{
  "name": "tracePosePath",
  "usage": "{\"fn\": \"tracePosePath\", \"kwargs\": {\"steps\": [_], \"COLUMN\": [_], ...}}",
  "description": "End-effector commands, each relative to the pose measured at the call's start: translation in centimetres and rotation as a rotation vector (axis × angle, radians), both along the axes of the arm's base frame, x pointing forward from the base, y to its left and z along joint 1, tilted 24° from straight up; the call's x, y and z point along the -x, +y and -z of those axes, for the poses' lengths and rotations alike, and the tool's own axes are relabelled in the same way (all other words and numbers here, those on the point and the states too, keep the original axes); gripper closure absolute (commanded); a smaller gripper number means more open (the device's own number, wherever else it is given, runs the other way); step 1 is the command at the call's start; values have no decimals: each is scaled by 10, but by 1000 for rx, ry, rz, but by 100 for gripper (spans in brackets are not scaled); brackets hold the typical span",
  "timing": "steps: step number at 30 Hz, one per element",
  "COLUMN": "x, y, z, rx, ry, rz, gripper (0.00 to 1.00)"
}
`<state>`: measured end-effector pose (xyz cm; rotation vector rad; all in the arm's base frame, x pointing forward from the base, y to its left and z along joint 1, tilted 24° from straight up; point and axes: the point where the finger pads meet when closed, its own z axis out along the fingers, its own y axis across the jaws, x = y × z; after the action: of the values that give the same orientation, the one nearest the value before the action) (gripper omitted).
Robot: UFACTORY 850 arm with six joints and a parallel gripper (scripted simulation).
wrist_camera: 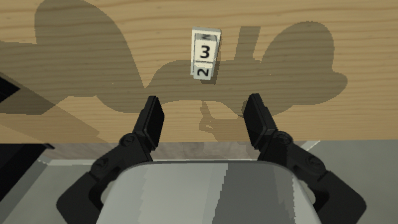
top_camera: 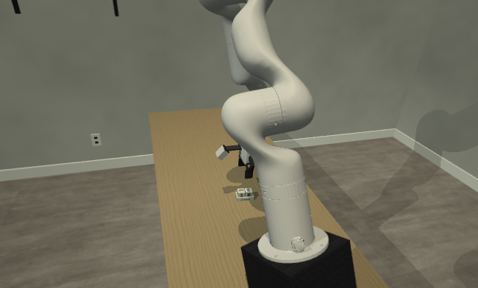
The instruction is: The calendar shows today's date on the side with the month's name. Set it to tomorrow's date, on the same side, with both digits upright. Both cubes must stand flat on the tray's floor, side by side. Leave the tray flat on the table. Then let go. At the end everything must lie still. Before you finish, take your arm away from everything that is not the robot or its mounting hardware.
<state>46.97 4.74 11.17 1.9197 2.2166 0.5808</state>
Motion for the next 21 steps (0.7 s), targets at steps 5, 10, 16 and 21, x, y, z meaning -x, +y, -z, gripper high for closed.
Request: {"fn": "tracePosePath", "kwargs": {"steps": [5,10,16,21], "x": [5,8,11,15], "y": [12,19,25,33], "z": [3,5,6,8], "rx": [85,137,180,237], "ry": [-53,-82,-106,-138], "rz": [-220,-358,-473,-622], "gripper": [0,0,0,0]}}
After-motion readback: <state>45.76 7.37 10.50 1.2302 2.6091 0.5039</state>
